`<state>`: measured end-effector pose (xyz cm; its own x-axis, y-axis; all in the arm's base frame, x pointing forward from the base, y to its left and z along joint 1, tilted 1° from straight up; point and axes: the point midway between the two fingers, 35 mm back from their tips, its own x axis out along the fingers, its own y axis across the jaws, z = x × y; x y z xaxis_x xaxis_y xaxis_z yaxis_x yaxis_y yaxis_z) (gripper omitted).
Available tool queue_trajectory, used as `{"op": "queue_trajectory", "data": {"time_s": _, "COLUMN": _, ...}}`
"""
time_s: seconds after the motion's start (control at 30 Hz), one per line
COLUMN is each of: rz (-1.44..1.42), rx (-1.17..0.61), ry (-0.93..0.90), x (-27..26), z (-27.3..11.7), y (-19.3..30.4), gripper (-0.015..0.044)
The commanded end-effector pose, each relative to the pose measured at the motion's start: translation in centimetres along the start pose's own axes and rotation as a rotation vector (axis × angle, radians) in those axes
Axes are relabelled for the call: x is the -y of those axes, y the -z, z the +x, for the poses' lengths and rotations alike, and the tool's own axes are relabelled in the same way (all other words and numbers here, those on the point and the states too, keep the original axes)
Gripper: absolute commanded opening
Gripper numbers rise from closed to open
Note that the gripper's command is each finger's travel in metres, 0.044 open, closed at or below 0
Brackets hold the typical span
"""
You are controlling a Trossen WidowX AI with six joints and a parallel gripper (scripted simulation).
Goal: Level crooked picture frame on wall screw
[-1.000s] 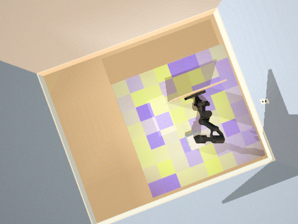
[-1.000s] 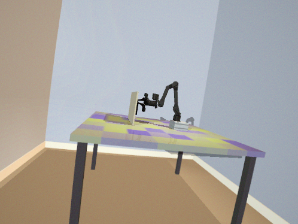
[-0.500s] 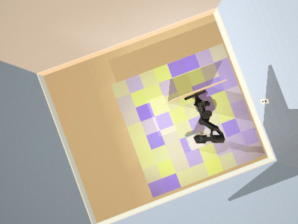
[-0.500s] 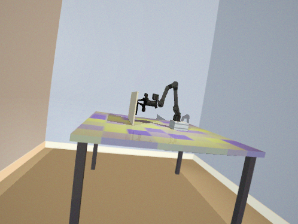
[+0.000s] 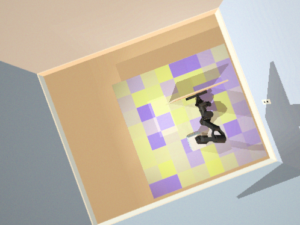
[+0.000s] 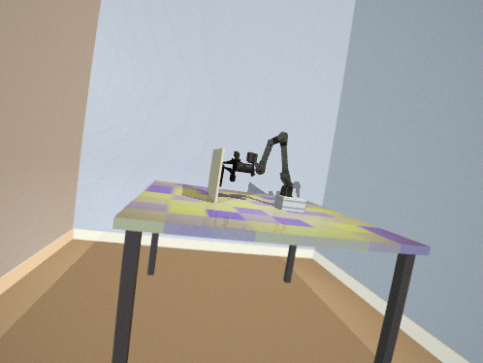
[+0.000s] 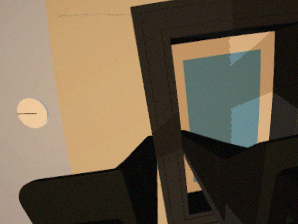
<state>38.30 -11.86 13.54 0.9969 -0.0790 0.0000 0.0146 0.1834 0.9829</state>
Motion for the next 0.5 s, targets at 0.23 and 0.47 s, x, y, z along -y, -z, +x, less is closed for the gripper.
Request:
{"op": "queue_trajectory", "data": {"time_s": 0.23, "rz": 0.005, "rx": 0.0, "ry": 0.0, "x": 0.05, "z": 0.0, "y": 0.0, "gripper": 0.0}}
{"op": "queue_trajectory", "data": {"time_s": 0.47, "rz": 0.017, "rx": 0.0, "ry": 0.0, "x": 0.05, "z": 0.0, "y": 0.0, "gripper": 0.0}}
